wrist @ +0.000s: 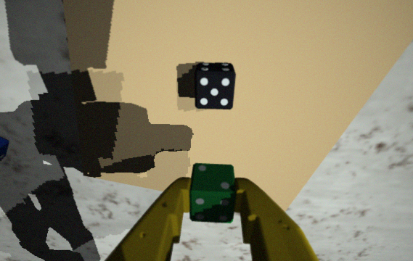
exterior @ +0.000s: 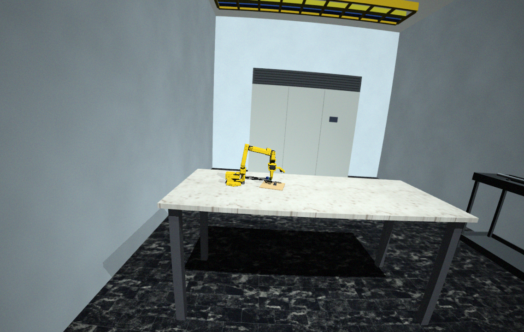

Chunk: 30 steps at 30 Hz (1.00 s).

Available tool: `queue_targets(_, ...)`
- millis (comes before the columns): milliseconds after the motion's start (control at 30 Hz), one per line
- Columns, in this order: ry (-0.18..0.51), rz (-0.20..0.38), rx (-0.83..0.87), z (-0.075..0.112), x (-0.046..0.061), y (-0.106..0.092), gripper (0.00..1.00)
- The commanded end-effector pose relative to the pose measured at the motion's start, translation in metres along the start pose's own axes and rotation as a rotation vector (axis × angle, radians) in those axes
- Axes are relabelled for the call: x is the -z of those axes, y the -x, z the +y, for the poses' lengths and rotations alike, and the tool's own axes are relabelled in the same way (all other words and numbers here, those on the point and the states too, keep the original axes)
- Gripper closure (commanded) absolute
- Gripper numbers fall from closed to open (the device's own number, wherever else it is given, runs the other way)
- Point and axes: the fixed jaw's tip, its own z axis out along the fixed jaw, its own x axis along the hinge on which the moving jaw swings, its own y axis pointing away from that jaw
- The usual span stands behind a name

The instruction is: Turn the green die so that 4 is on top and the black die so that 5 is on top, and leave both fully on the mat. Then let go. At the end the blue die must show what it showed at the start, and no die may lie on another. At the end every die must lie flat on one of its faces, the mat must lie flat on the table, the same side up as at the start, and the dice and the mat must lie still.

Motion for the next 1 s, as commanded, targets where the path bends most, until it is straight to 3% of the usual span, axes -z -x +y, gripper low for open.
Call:
queue_targets(0,0.003,-0.064,0.006,0.002,0.009,0.005,1.0)
queue_targets(967,0.003,-0.064,0.006,0.002,-0.001,0.006,1.0)
